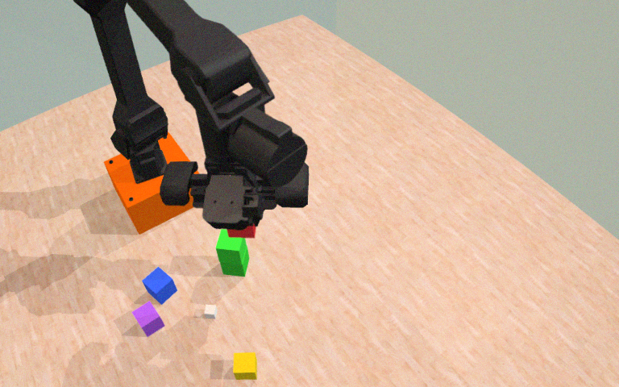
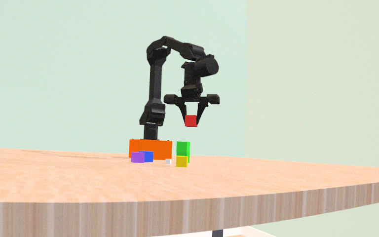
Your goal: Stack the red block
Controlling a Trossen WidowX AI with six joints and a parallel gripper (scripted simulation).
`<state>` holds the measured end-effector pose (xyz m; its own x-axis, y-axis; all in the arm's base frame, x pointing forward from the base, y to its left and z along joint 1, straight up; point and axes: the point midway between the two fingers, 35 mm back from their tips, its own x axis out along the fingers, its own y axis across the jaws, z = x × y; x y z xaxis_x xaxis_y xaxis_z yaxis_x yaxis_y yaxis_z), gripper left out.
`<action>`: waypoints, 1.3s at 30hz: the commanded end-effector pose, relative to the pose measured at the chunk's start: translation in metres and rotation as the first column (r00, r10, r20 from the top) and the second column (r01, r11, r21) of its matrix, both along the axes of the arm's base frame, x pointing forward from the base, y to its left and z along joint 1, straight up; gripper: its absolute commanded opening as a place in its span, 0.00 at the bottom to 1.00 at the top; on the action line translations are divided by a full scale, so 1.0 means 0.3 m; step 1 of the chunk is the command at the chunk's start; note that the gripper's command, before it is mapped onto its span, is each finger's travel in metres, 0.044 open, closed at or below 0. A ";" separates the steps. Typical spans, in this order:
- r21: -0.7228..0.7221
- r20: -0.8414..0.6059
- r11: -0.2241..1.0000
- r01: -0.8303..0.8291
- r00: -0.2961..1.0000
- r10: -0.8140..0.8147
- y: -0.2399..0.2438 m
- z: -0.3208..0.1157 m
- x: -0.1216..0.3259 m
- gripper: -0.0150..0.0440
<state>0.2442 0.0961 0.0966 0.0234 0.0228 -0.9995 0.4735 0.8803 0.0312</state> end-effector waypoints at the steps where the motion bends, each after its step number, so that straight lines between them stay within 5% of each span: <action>1: -0.010 -0.001 1.000 -0.001 1.000 0.001 -0.029 -0.012 -0.046 0.25; 39: -0.015 -0.004 1.000 -0.001 1.000 0.001 -0.050 -0.178 -0.088 0.25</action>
